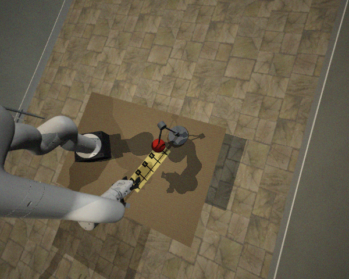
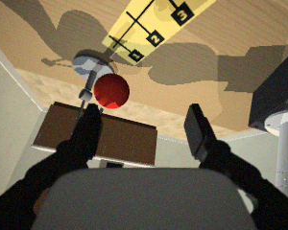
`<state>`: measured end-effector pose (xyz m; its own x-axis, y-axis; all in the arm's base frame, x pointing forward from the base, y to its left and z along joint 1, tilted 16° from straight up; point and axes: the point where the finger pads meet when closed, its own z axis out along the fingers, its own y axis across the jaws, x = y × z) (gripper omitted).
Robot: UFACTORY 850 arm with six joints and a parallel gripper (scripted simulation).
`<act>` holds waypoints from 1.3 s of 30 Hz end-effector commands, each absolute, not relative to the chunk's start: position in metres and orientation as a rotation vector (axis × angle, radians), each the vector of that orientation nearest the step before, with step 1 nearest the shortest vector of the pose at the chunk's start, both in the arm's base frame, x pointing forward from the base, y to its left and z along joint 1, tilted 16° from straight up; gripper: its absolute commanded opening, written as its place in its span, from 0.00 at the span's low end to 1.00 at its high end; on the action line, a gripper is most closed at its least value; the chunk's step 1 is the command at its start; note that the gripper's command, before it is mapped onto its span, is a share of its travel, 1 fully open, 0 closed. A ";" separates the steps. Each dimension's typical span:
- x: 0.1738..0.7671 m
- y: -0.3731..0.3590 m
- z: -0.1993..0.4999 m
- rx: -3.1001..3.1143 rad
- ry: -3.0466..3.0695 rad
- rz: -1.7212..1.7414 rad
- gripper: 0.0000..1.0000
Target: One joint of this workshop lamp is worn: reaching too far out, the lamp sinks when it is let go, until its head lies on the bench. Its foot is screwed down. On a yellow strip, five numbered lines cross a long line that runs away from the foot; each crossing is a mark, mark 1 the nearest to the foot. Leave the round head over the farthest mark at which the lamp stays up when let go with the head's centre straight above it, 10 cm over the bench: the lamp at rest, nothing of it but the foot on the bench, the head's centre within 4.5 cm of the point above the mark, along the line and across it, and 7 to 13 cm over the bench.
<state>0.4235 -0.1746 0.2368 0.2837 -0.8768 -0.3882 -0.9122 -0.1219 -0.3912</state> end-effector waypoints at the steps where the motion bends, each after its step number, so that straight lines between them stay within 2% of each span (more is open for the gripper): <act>1: 0.433 -0.166 0.246 -1.917 1.634 0.105 1.00; 39: 0.518 -0.126 0.331 -1.183 1.835 0.295 1.00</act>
<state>0.5076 -0.1264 0.3204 -0.0984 -0.6468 -0.7563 -0.8432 0.4578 -0.2818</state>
